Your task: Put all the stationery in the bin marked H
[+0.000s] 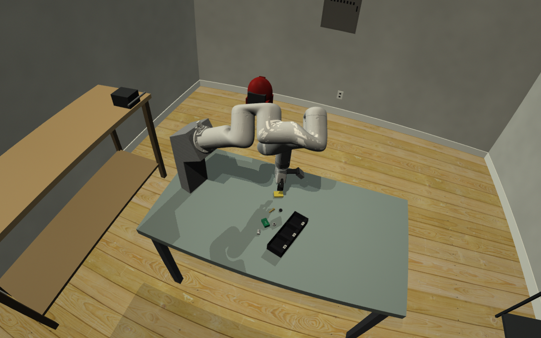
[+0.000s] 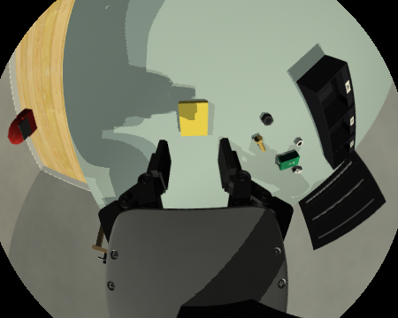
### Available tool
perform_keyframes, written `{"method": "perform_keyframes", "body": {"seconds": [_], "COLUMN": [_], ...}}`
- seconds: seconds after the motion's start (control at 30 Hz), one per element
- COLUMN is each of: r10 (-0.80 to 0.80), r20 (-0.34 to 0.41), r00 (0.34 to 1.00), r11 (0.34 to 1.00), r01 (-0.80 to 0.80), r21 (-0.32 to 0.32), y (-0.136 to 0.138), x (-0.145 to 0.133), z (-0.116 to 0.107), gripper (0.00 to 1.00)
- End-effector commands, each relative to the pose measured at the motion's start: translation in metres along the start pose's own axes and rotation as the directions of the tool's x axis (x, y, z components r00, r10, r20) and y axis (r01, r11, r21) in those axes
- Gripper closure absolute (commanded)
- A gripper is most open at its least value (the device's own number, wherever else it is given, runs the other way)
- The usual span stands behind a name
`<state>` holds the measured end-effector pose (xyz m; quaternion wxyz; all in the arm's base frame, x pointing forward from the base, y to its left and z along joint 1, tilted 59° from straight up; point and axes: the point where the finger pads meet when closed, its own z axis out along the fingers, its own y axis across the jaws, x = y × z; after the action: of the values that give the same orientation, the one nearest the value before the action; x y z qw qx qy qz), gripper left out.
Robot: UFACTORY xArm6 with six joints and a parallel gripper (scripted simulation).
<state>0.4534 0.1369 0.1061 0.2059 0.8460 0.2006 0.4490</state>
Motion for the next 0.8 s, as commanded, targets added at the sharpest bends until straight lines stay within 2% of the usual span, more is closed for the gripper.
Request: {"method": "perform_keyframes", "body": {"seconds": [0.0,0.4,0.77], "r10": [0.0,0.0,0.0], "r20": [-0.001,-0.001,-0.001], "r00": [1.0,1.0,1.0], "r11": [1.0,1.0,1.0], "r01": [0.0,0.0,0.0], "r21": [0.0,0.0,0.0], "y": [0.0,0.0,-0.001], "x": [0.0,0.0,0.001], "z": [0.01,0.054,0.06], "gripper": [0.44,0.44,0.44]}}
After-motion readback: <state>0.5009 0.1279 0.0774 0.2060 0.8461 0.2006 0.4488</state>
